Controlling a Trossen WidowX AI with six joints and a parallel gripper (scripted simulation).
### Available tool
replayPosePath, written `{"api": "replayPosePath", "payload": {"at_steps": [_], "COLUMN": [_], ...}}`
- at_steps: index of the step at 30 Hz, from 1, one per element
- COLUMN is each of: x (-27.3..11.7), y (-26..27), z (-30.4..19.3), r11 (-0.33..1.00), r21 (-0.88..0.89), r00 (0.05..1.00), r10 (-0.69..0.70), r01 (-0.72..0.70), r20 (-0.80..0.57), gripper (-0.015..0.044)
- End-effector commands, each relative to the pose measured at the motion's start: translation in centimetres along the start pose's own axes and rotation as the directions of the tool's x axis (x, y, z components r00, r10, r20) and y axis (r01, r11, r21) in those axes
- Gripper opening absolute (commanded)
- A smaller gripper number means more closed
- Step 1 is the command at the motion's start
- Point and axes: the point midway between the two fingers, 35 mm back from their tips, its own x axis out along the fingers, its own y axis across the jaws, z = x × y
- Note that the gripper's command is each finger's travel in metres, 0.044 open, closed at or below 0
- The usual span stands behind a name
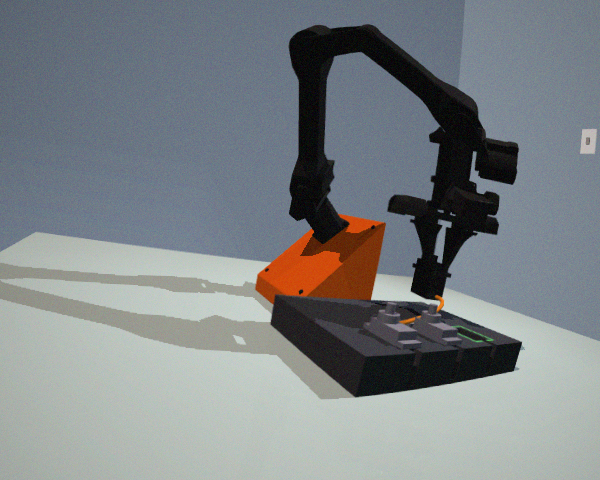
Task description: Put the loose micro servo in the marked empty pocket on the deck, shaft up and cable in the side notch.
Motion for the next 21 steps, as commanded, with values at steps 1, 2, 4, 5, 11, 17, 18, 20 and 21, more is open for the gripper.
{"api": "replayPosePath", "payload": {"at_steps": [1,2,4,5,11,17,18,20,21], "x": [0.0,0.0,0.0,0.0,0.0,-0.1,-0.1,-0.1,-0.1], "y": [0.1,0.1,0.1,0.1,0.1,0.6,0.7,0.9,1.0], "z": [0.0,0.0,0.0,0.0,0.2,2.1,2.5,3.3,3.7], "r11": [0.991,0.986,0.978,0.977,0.977,0.977,0.977,0.977,0.977], "r21": [-0.134,-0.167,-0.210,-0.215,-0.215,-0.215,-0.215,-0.214,-0.214], "r00": [1.000,1.000,1.000,1.000,1.000,1.000,1.000,1.000,1.000], "r10": [0.004,0.004,0.004,0.004,0.004,0.004,0.004,0.004,0.004], "r01": [-0.004,-0.004,-0.004,-0.004,-0.004,-0.004,-0.004,-0.004,-0.004], "r20": [-0.001,-0.001,-0.001,-0.001,-0.001,-0.001,-0.001,0.000,0.000], "gripper": [0.0000,0.0000,0.0000,0.0000,0.0000,0.0000,0.0000,0.0000,0.0000]}}
